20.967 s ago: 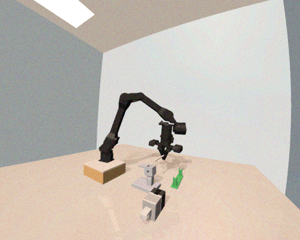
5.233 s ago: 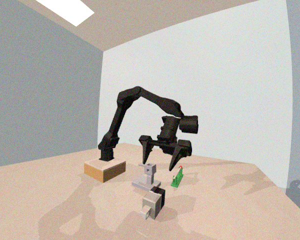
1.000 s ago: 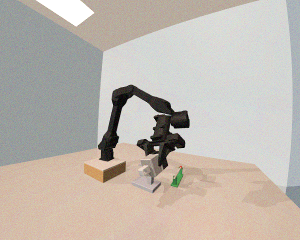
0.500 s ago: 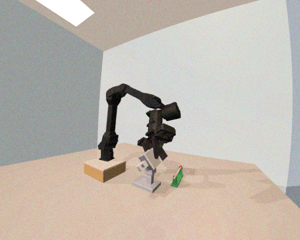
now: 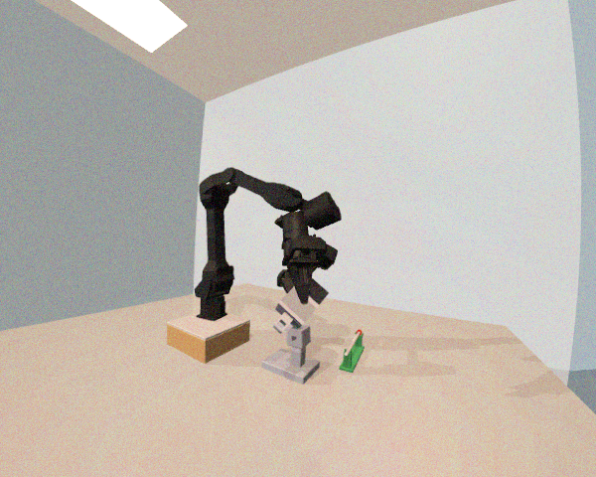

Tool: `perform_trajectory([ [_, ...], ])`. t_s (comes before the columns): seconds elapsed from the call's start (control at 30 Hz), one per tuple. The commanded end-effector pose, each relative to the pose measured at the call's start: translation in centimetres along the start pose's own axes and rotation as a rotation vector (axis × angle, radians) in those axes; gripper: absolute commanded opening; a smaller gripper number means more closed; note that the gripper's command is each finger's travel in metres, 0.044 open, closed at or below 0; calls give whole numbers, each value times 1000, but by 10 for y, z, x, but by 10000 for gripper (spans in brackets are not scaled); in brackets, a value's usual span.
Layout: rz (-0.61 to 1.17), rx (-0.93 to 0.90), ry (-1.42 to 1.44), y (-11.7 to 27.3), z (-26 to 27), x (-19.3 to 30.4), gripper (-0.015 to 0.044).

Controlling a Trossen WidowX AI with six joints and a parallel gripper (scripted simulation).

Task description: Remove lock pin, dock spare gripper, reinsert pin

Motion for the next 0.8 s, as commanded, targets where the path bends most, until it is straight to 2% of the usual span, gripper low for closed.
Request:
perform_trajectory([
  [0.0, -40, 9, -74, 6, 3, 3, 0],
  [0.77, -311, -30, -512, 34, 29, 16, 0],
])
Point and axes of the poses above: the point midway between the two fingers, 35 mm back from their tips, its own y axis back along the fingers, its own z axis across the jaws, x = y × z, the point moved 4 cm from there along y, back along the fingers, and after that the axes turned 1 degree about y, right-handed, at the moved point
